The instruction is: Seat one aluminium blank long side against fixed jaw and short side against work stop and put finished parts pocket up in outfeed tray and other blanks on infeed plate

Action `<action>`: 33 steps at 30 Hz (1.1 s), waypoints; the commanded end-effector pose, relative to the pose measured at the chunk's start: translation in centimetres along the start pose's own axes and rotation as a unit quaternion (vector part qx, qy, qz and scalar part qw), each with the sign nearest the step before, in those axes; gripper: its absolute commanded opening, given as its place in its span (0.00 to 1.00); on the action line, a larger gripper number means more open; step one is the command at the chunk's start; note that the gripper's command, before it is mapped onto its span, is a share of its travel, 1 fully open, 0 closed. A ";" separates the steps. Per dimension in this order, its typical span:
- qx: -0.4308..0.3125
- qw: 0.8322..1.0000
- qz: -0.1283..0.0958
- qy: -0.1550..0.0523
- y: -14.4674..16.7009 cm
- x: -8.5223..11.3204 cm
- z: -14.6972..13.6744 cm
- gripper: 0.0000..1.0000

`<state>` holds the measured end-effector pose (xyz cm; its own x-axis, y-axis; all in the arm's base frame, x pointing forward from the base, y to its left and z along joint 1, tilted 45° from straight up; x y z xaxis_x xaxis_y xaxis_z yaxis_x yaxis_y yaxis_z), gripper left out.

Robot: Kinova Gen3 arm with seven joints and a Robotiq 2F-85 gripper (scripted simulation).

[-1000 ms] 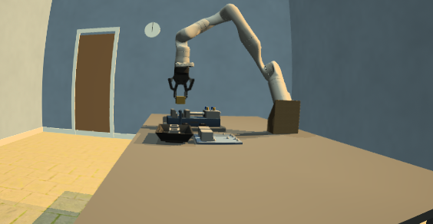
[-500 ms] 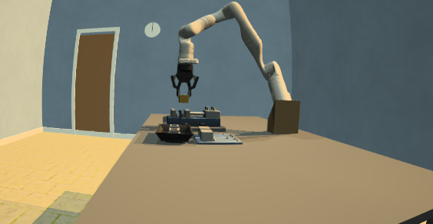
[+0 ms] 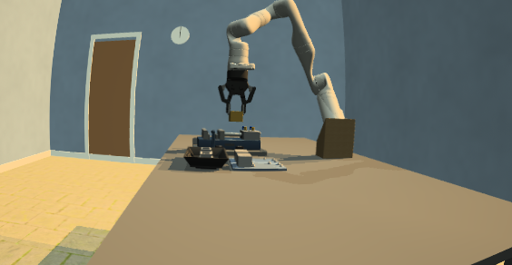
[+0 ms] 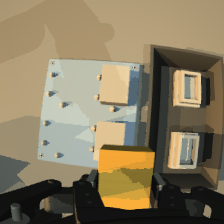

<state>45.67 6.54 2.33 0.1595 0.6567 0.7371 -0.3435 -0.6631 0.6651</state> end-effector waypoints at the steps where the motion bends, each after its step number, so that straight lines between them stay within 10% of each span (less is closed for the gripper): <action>1: 0.009 1.000 -0.008 0.007 -1.7 -0.1 -1.4 0.00; 15: -0.009 1.000 -0.018 0.004 -8.7 -1.7 -10.7 0.00; 33: -0.014 1.000 -0.022 0.004 -10.0 -2.2 -13.0 0.00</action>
<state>36.66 16.29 -7.58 0.1696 0.6885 0.7051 -0.3633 -0.6214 0.6942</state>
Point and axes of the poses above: the point where the finger pads meet when closed, its own x axis back along the fingers, its own z axis across the jaws, y = z × x, the point moved 8 cm from there along x, back along the fingers, and after that the axes turned 13 degrees about -x, right-handed, at the moved point
